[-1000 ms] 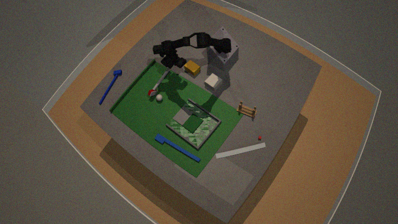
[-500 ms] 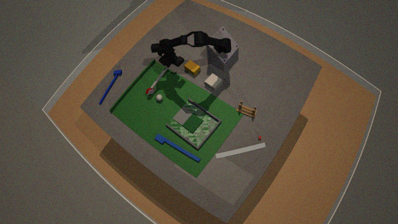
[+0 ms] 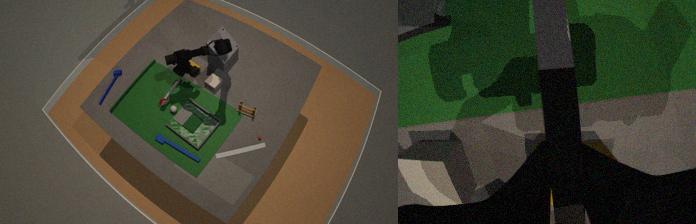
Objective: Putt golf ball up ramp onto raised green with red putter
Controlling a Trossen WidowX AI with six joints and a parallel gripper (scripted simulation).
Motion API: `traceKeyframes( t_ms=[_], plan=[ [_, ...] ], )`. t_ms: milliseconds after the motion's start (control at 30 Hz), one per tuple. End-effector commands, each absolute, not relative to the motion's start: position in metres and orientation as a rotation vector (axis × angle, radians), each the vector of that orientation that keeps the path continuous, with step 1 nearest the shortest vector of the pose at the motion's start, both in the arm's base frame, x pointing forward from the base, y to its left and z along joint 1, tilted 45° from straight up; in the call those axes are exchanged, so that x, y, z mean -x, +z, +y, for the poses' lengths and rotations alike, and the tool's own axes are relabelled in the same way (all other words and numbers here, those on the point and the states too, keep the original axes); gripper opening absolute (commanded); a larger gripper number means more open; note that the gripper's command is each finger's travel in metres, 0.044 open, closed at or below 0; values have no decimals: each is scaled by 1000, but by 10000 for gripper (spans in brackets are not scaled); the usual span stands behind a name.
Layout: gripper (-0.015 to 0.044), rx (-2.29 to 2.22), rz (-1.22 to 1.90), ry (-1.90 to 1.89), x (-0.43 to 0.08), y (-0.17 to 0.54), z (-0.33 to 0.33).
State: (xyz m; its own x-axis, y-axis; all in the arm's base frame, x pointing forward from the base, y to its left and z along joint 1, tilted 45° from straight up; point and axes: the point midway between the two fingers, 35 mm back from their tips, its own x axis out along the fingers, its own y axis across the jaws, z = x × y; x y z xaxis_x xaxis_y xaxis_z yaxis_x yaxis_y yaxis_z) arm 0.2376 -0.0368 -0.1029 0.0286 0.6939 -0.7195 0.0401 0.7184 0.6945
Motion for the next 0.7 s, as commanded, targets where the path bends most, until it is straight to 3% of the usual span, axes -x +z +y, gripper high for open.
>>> traceKeyframes(
  t_ms=[0,667],
  plan=[
    [0,-655,1468,554,-235,-96,-29],
    [0,-658,1468,549,-234,-60,-66]
  ],
)
